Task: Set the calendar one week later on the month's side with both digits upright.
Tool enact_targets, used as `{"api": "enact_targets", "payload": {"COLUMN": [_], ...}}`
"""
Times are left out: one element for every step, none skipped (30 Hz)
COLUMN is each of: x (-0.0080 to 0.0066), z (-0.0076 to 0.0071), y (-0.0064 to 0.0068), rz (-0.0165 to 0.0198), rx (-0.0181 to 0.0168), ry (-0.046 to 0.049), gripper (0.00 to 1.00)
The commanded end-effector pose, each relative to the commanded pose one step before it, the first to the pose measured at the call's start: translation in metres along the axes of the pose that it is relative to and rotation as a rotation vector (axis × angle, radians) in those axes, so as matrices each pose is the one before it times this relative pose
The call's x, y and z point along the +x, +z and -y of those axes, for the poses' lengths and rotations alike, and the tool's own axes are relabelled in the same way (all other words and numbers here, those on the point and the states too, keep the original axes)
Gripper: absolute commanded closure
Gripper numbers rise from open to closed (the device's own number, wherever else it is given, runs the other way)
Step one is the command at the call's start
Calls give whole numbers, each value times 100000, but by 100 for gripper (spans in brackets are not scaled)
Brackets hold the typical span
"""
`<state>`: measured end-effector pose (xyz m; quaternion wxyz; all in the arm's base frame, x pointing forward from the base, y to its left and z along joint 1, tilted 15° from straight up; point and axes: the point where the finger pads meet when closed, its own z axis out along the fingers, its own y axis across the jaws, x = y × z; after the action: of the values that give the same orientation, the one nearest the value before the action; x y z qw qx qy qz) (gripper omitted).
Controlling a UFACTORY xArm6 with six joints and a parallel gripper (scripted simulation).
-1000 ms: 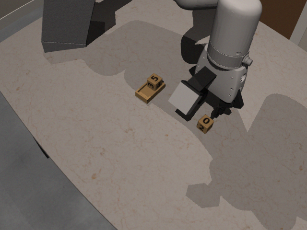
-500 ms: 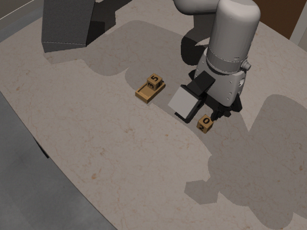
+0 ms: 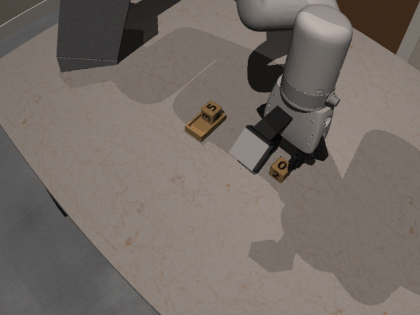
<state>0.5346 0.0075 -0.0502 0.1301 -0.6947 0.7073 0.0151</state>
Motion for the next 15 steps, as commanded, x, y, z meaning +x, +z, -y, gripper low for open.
{"api": "enact_targets", "payload": {"x": [-11,0,0,-2,-2,-2,-2,-2,-1,-1,-1,-1,-1,-1,-1], "z": [214,0,0,4,3,4,3,3,2,2,3,2,2,2,1], "y": [457,0,0,129,123,115,108,101,93,85,77,69,61,53,45], "rz": [-1,0,0,0,-1,1,0,0,-1,0,1,0,0,0,0], "rx": [430,0,0,0,0,0,0,0,0,0,0,0,0,0,0], "ry": [-35,0,0,0,0,0,0,0,0,0,0,0,0,0,0], "gripper": [53,53,53,53,53,53,53,53,53,53,53,53,53,53,53]}}
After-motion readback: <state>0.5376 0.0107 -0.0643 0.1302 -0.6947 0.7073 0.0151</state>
